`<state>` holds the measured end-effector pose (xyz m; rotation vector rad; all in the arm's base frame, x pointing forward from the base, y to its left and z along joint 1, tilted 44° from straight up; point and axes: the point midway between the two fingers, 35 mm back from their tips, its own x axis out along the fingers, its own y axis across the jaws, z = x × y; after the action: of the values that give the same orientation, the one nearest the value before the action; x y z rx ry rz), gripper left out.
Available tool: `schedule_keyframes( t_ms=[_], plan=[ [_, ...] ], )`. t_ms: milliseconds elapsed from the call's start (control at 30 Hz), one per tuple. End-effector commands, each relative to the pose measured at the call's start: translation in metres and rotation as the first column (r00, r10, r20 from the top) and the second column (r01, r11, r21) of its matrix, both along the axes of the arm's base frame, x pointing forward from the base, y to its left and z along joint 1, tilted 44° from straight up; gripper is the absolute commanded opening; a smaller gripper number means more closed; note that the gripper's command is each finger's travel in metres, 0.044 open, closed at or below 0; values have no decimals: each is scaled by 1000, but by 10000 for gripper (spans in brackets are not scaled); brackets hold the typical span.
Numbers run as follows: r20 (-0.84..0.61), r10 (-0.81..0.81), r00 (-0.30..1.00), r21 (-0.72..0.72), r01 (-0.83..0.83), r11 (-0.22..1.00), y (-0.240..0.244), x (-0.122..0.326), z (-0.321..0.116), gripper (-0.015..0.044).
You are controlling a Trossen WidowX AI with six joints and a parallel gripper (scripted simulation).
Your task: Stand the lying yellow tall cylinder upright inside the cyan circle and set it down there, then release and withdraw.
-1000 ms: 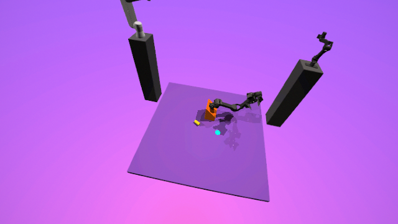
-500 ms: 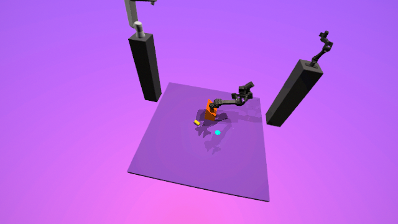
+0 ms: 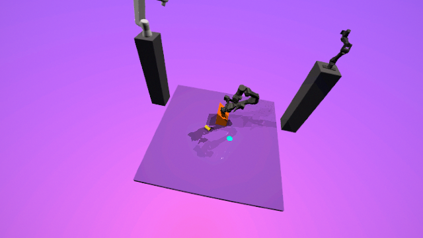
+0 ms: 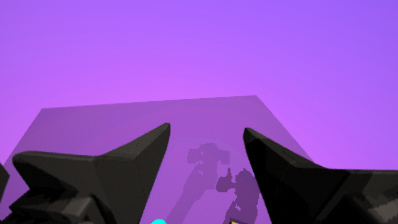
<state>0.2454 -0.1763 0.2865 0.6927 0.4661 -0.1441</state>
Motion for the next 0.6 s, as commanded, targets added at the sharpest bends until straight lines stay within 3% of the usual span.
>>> schedule_keyframes(
  t_ms=[0, 267, 567],
  plan=[
    [-165, 185, 969, -115, -205, 972, -10, 14, -71, 309],
    [-363, 496, 789, -181, -582, 792, -2, 18, -173, 309],
    [-441, 813, 380, -139, -924, 357, 39, -8, -275, 309]
  ],
)
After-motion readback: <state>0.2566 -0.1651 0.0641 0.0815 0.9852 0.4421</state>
